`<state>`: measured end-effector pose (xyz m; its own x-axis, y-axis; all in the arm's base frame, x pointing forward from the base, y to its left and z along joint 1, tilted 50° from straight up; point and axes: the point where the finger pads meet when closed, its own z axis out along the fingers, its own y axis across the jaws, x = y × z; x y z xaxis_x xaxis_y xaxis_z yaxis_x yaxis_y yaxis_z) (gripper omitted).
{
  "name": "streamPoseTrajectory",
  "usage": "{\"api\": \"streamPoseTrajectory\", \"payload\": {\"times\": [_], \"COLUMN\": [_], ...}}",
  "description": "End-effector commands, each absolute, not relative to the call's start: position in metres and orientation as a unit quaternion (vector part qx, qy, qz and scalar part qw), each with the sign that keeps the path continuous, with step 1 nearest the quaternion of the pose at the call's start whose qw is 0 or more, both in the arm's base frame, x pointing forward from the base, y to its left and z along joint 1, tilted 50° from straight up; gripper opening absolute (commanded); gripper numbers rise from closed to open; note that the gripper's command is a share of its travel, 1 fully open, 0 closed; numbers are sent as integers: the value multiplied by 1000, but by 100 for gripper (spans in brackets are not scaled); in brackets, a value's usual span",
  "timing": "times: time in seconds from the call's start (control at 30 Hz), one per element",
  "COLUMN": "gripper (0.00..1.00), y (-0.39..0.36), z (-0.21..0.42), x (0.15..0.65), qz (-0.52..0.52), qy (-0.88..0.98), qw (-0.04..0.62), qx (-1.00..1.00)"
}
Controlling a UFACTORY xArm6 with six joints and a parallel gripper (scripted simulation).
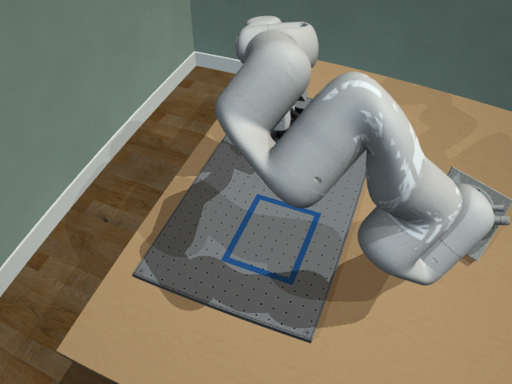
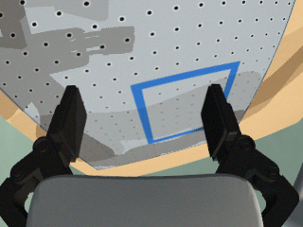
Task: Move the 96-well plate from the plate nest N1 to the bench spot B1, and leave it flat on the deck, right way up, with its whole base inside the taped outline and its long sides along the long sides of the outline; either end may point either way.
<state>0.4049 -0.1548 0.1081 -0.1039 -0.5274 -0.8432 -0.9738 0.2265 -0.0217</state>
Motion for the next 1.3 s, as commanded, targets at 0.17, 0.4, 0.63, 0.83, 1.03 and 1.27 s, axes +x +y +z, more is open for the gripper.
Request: {"api": "streamPoseTrajectory", "payload": {"times": [0.17, 0.4, 0.63, 0.83, 1.03, 1.27], "gripper": [100, 100, 100, 100, 100, 100], "y": [-188, -206, -232, -254, -268, -290], "z": [83, 68, 47, 28, 16, -3], "x": [406, 405, 401, 396, 392, 384], "qz": [252, 236, 215, 179, 147, 144], "qy": [688, 689, 691, 694, 696, 696], "qw": [392, 394, 397, 397, 395, 395], "qx": [-557, -560, -565, -573, -581, -582]}}
